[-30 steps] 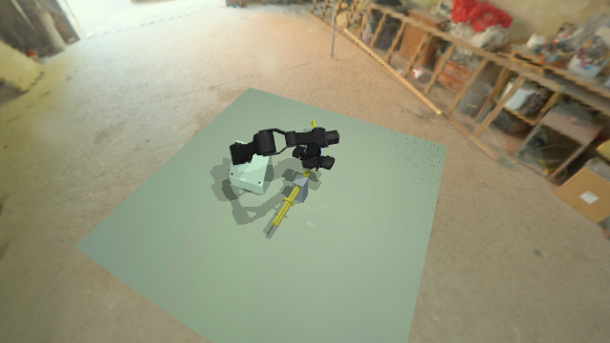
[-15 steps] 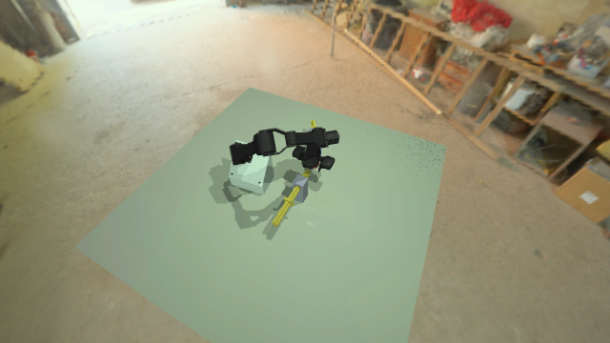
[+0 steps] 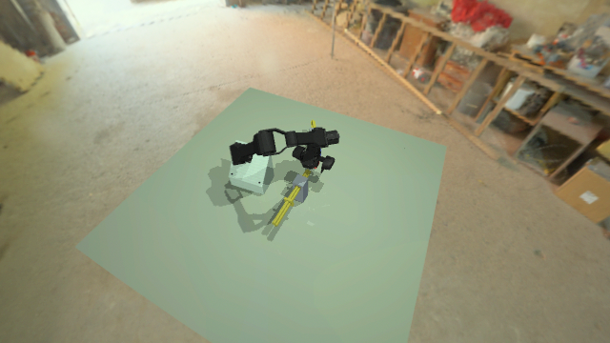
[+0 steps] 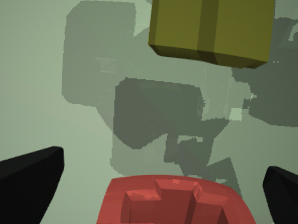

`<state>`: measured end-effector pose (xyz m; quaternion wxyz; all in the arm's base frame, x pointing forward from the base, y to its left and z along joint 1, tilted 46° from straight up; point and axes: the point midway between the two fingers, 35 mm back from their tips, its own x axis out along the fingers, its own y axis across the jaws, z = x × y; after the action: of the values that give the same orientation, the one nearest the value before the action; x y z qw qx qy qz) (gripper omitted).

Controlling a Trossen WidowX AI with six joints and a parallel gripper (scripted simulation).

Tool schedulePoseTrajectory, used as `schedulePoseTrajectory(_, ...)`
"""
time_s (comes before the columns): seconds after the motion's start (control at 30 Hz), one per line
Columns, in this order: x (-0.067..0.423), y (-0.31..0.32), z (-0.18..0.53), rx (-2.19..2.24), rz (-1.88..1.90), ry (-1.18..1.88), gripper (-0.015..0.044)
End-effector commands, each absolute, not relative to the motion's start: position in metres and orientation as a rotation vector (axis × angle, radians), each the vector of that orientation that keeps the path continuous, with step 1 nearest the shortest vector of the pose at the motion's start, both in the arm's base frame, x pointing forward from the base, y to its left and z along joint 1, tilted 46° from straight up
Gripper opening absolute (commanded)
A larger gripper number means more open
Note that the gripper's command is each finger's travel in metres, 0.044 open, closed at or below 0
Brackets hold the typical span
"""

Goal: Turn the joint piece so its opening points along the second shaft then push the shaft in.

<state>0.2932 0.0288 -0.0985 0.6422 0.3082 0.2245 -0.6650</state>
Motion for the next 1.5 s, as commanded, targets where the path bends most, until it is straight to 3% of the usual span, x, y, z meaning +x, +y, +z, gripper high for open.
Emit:
schedulePoseTrajectory(0.0, 0.293, 0.031, -0.097, 0.698, -1.517, 0.507, 0.044)
schedulePoseTrajectory(0.37, 0.293, 0.052, -0.078, 0.634, -1.52, 0.484, 0.044)
schedulePoseTrajectory(1.47, 0.294, 0.124, -0.011, -0.205, -0.966, 1.217, 0.044)
